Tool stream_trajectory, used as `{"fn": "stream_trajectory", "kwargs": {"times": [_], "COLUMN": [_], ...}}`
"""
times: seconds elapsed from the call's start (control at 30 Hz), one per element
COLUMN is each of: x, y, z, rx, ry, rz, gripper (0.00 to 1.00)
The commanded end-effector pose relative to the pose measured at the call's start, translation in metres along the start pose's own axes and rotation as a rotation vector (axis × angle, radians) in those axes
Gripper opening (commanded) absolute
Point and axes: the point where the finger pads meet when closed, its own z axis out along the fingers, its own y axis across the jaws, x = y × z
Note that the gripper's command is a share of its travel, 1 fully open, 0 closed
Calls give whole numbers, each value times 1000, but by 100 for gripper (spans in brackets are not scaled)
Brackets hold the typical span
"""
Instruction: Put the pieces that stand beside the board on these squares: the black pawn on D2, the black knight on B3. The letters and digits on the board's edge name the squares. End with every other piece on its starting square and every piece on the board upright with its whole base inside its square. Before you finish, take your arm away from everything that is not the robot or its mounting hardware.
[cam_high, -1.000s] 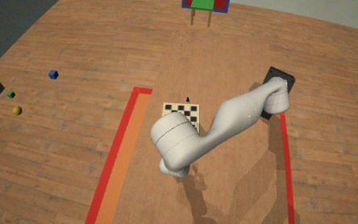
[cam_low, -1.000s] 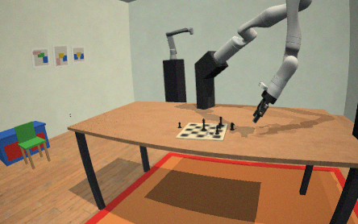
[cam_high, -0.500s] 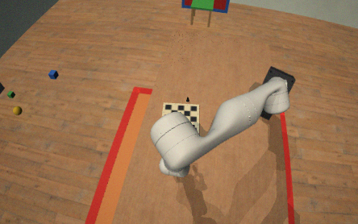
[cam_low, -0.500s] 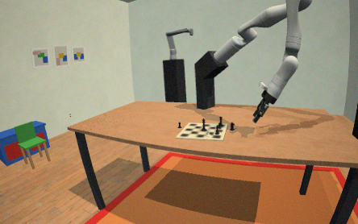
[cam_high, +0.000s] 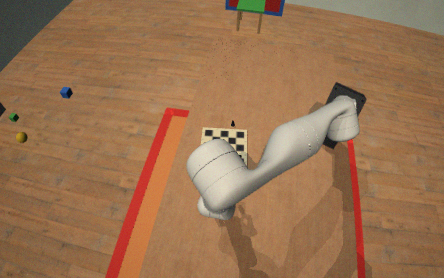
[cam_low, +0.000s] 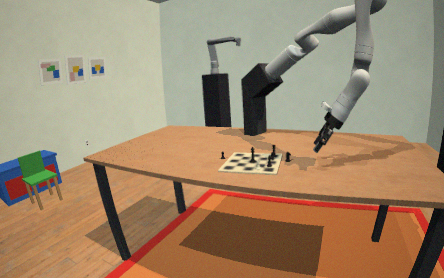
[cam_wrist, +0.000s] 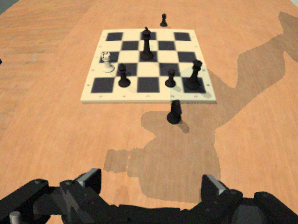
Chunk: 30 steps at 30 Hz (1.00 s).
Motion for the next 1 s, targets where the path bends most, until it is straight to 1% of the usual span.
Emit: {"fn": "stream_trajectory", "kwargs": {"times": [0.0,0.43,0.57,0.7,0.77,0.97], "x": [0,0,2,8,8,23], "y": [-1,-1,-1,-1,-1,-1], "z": [0,0,-3,-12,-12,-36], "rx": [1,1,1,1,1,1], "ry": [0,0,0,0,0,0], "rz": [0,0,1,1,1,1], "gripper": [100,100,100,100,100,100]}}
